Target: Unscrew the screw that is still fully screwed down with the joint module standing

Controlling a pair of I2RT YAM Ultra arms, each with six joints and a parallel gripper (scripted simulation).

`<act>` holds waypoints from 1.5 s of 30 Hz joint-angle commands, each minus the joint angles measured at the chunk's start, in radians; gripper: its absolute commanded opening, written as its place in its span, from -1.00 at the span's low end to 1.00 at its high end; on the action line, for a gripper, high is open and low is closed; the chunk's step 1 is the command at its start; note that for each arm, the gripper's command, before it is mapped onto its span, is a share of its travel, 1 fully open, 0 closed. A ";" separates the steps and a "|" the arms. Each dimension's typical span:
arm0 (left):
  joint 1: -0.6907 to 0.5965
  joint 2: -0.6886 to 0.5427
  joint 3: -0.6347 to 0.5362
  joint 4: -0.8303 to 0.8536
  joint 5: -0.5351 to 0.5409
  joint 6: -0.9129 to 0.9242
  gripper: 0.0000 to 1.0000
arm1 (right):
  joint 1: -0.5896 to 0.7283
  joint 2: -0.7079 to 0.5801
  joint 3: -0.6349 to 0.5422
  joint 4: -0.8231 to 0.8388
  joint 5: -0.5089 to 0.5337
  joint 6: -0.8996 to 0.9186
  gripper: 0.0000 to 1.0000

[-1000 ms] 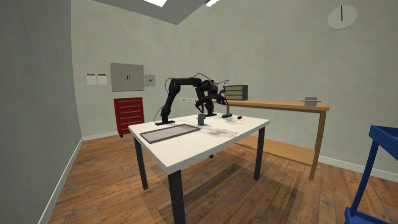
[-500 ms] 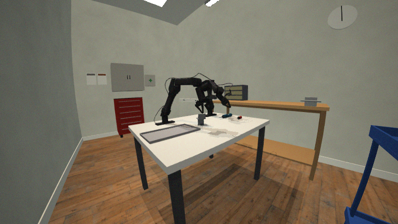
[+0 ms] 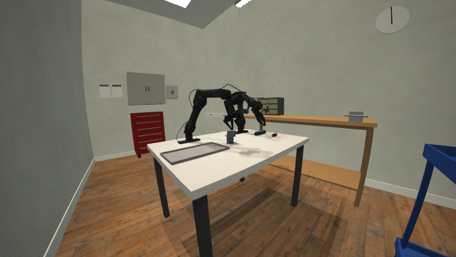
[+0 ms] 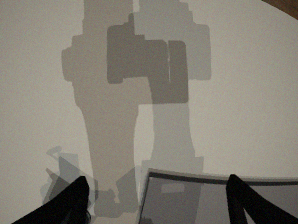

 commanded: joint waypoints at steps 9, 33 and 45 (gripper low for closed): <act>0.116 -0.022 0.007 -0.132 0.107 -0.110 0.30 | 0.000 -0.011 0.007 0.003 0.000 0.000 1.00; 0.471 0.004 -0.004 -0.407 0.371 -0.369 0.30 | 0.000 -0.011 0.007 0.003 0.000 0.000 1.00; 0.507 0.000 0.019 -0.438 0.406 -0.377 0.30 | 0.000 -0.011 0.007 0.003 0.000 0.000 1.00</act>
